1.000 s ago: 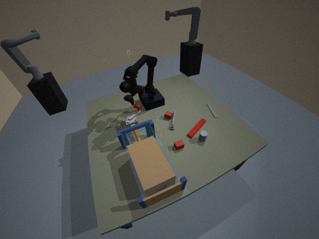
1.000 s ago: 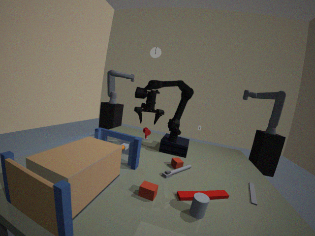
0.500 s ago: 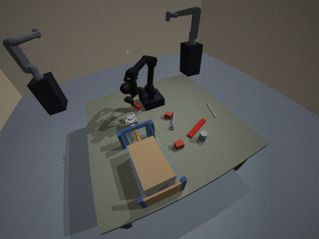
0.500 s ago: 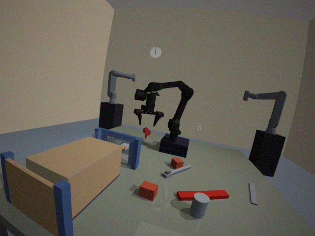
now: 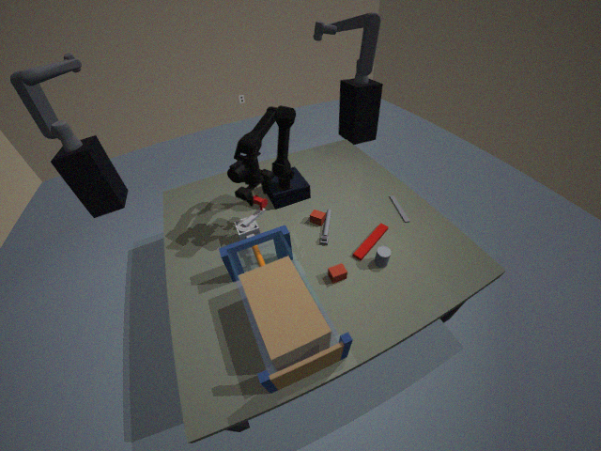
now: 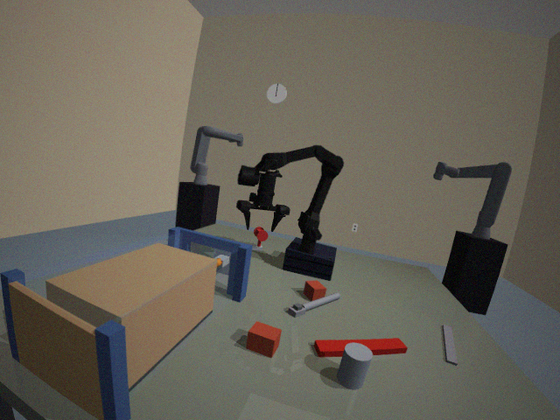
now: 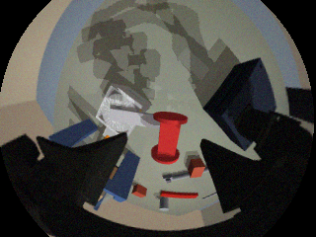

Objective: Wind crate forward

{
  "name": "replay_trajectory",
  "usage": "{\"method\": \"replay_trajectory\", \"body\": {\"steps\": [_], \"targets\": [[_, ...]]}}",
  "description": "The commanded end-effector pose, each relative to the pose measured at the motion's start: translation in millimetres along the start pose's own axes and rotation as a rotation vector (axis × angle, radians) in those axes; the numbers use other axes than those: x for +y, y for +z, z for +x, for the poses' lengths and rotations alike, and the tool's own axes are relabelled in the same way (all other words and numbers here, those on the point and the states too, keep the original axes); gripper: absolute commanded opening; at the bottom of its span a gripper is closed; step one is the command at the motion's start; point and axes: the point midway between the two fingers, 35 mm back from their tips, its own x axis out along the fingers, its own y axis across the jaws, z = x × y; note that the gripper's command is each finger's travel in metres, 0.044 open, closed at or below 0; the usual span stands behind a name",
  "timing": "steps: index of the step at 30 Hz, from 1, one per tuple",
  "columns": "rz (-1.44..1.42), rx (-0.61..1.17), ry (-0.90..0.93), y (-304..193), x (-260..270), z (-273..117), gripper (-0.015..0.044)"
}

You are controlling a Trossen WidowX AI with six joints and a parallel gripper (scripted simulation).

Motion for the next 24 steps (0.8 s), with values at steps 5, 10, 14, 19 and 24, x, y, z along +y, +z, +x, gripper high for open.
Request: {"method": "replay_trajectory", "body": {"steps": [5, 10, 14, 19, 24], "targets": [[0.007, 0.006, -0.003, -1, 0, 14, 0.044], [0.007, 0.006, -0.003, -1, -1, 22, 0.044], [0.007, 0.006, -0.003, -1, -1, 29, 0.044], [0.007, 0.006, -0.003, -1, -3, 37, 0.044], [0.007, 0.006, -0.003, -1, -4, 45, 0.044]]}}
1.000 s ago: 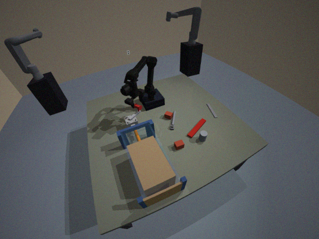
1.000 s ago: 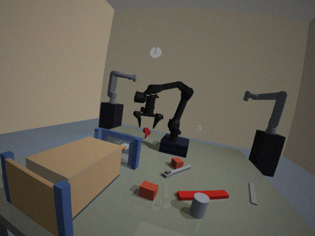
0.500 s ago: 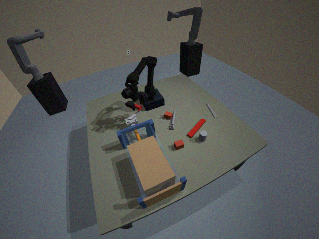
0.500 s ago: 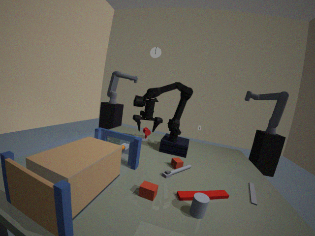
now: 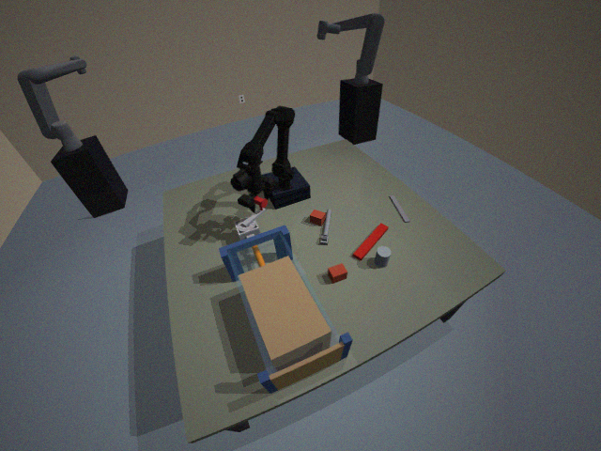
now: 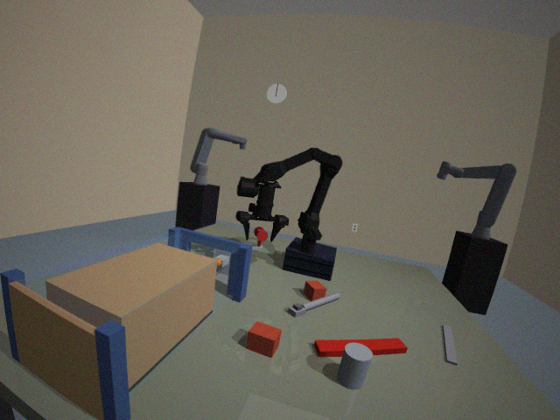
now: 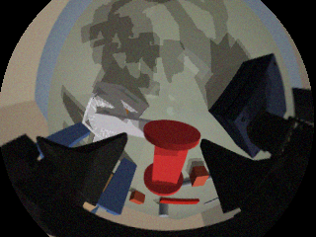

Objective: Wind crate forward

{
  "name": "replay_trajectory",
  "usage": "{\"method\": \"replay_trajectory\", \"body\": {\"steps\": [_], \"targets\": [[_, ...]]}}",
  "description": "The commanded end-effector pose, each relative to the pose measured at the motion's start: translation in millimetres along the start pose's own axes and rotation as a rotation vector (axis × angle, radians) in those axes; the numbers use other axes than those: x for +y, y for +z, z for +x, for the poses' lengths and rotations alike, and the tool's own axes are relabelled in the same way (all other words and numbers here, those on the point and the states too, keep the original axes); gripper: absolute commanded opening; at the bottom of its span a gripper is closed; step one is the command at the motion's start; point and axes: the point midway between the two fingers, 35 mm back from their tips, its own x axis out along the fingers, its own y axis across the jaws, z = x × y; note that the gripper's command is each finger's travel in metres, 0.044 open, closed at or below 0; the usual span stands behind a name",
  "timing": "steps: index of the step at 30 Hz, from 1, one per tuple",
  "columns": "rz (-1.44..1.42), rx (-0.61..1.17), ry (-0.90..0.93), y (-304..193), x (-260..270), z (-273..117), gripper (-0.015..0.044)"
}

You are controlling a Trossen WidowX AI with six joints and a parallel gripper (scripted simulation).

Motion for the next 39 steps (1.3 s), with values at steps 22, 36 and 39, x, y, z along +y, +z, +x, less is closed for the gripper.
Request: {"method": "replay_trajectory", "body": {"steps": [22, 36, 39], "targets": [[0.0, 0.0, -0.002, 0.0, -0.9, 3.6, 0.0], [0.007, 0.006, -0.003, -0.9, -1.1, 6.6, 0.0], [0.007, 0.006, -0.003, 1.4, -1.3, 6.7, 0.0]]}}
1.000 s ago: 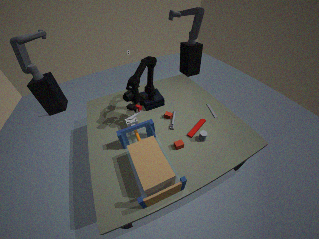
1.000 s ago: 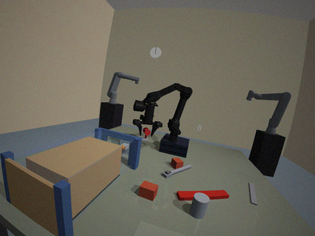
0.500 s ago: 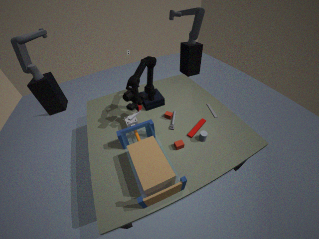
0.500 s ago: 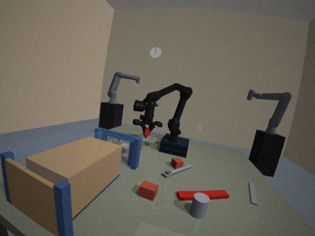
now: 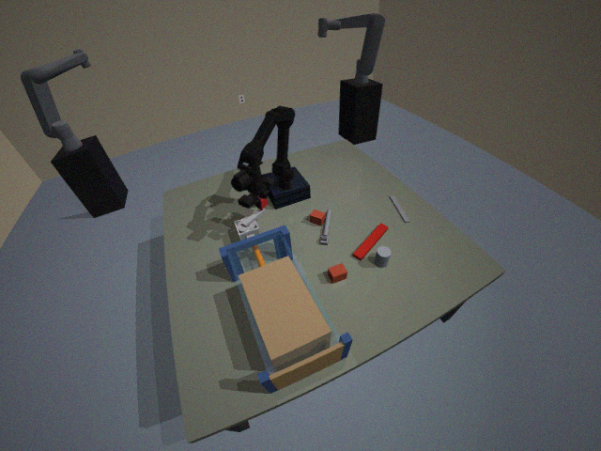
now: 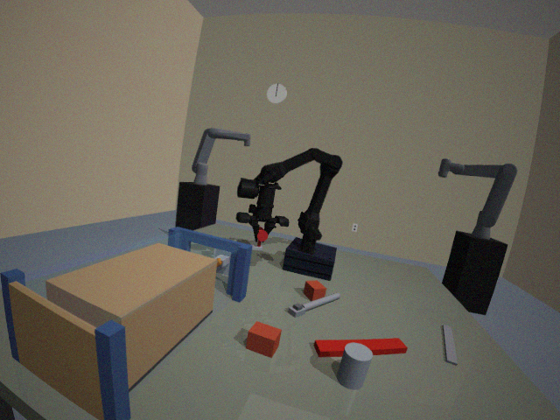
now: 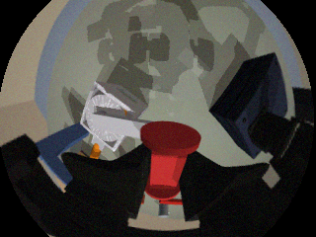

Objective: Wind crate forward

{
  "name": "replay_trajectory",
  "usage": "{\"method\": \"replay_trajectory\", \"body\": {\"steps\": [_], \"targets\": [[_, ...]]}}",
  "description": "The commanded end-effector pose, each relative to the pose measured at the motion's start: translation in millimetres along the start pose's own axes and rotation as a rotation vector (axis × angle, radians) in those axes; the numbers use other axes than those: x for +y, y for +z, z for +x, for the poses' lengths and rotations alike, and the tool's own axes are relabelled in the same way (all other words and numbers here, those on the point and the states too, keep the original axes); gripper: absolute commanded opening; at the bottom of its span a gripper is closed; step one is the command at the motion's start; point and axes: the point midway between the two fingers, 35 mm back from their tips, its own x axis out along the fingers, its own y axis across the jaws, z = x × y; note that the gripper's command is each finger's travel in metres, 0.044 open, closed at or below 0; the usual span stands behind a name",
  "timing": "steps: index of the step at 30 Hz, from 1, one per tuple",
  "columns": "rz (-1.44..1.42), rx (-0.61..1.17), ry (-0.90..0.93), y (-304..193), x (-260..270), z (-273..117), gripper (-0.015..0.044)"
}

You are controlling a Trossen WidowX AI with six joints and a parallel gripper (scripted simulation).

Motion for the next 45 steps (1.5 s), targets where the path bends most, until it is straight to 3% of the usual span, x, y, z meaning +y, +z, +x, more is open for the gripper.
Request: {"method": "replay_trajectory", "body": {"steps": [1, 45], "targets": [[0.005, 0.004, 0.002, 1, 1, 1, 0.0], [0.005, 0.001, 0.003, 44, 7, 1, 0.0]]}}
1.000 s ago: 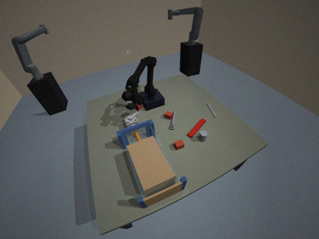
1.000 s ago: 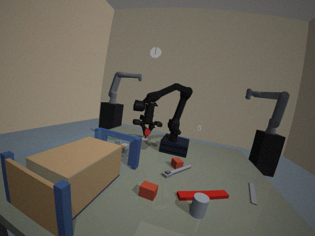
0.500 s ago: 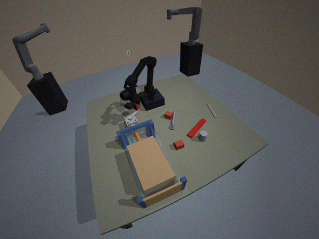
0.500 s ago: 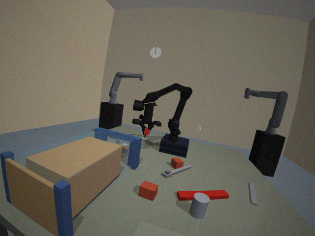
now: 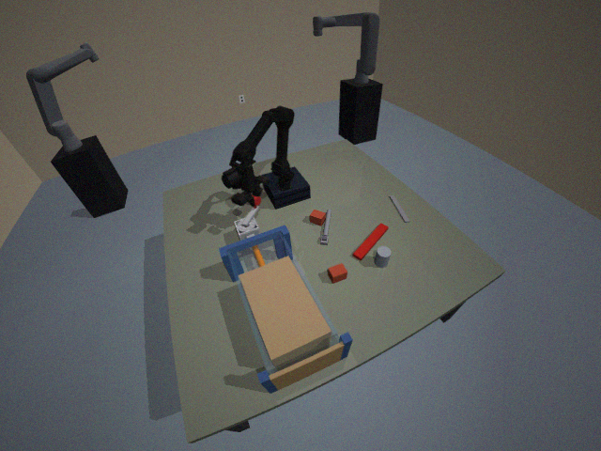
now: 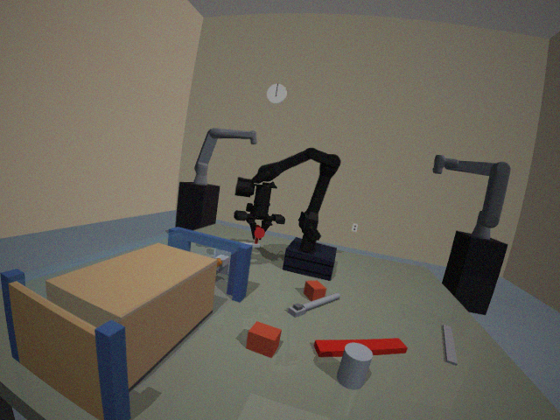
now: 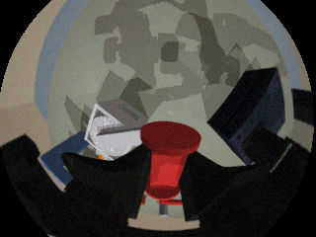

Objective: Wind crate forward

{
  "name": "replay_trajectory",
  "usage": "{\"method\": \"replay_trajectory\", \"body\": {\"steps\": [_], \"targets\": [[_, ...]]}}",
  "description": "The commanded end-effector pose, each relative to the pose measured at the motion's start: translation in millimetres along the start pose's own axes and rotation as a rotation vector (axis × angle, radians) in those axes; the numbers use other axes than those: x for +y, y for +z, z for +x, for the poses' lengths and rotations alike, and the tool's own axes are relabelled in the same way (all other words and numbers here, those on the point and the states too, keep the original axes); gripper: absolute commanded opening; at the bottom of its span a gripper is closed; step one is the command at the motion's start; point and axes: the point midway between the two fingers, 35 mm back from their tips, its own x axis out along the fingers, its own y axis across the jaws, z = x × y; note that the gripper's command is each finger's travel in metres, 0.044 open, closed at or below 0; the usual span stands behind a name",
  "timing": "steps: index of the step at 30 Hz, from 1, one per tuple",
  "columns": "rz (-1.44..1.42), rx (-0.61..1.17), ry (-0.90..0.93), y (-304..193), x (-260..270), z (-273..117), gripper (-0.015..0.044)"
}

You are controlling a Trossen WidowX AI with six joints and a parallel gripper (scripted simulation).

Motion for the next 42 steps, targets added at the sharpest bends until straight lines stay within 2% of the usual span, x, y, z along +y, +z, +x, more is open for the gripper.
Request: {"method": "replay_trajectory", "body": {"steps": [1, 42], "targets": [[0.003, -0.016, 0.003, 9, 5, 1, 0.0], [0.003, -0.019, 0.005, 46, 30, 0, 0.0]]}}
